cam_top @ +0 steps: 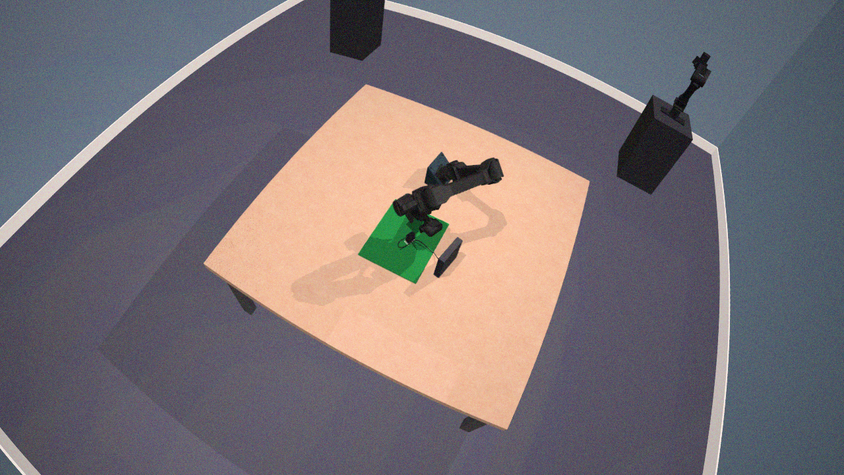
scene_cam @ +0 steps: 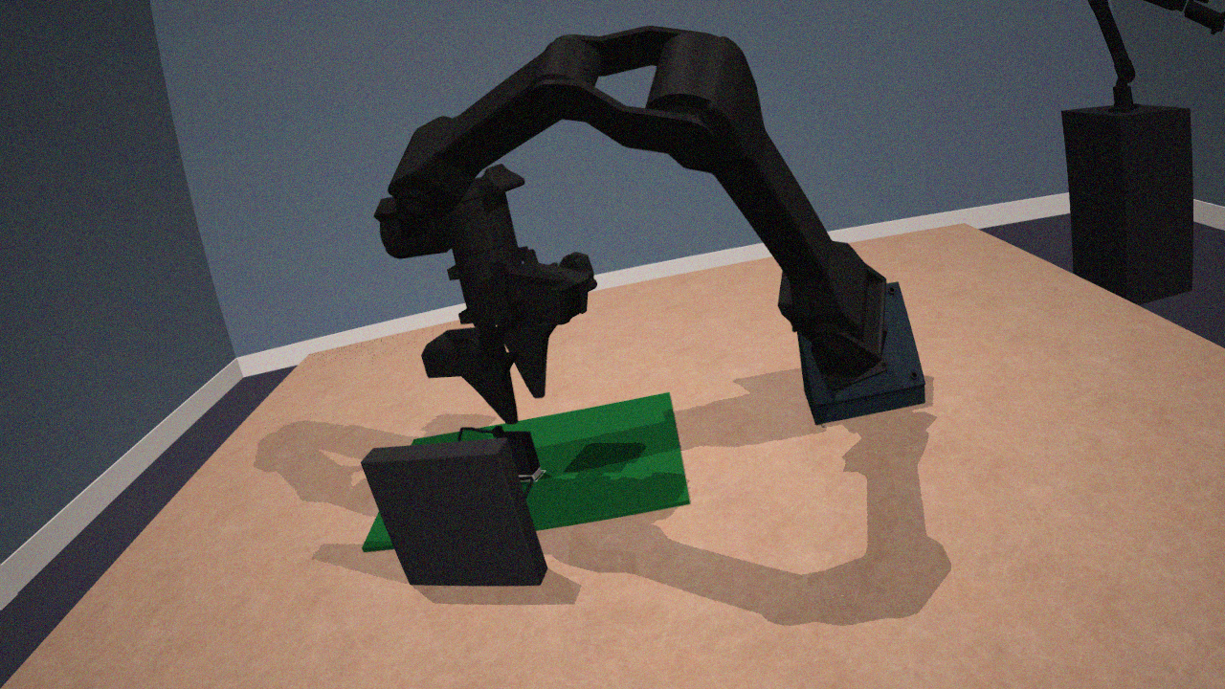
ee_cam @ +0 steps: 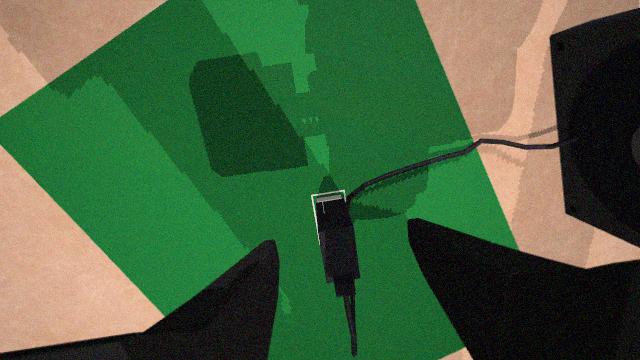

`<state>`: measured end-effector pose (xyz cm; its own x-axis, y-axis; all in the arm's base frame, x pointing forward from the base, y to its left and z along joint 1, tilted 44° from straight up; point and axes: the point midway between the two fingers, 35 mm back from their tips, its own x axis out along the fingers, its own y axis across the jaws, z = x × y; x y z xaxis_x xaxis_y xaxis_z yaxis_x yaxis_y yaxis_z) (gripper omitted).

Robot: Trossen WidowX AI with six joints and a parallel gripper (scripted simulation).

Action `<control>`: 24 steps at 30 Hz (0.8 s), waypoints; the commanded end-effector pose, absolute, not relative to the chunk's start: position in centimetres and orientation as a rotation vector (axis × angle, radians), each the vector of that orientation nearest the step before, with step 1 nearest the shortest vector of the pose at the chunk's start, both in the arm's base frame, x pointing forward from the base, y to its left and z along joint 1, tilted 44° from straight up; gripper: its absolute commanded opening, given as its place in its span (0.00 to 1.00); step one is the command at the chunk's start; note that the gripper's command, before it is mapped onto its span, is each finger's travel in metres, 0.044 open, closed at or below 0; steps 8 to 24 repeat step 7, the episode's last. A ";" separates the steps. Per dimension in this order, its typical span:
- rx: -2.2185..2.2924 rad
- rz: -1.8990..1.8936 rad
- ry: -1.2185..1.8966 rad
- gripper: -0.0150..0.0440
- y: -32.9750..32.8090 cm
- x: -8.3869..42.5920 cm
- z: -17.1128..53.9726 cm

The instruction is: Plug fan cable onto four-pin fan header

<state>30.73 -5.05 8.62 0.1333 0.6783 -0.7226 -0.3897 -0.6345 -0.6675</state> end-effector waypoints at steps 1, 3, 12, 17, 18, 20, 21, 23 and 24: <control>-1.587 1.634 -0.283 0.69 -3.7 26.7 9.9; -1.585 1.635 -0.283 0.69 -2.7 24.3 10.3; -1.583 1.636 -0.283 0.69 -1.3 21.2 10.4; -1.583 1.636 -0.283 0.69 -1.3 21.2 10.4; -1.583 1.636 -0.283 0.69 -1.3 21.2 10.4; -1.583 1.636 -0.283 0.69 -1.3 21.2 10.4; -1.583 1.636 -0.283 0.69 -1.3 21.2 10.4; -1.583 1.636 -0.283 0.69 -1.3 21.2 10.4; -1.583 1.636 -0.283 0.69 -1.3 21.2 10.4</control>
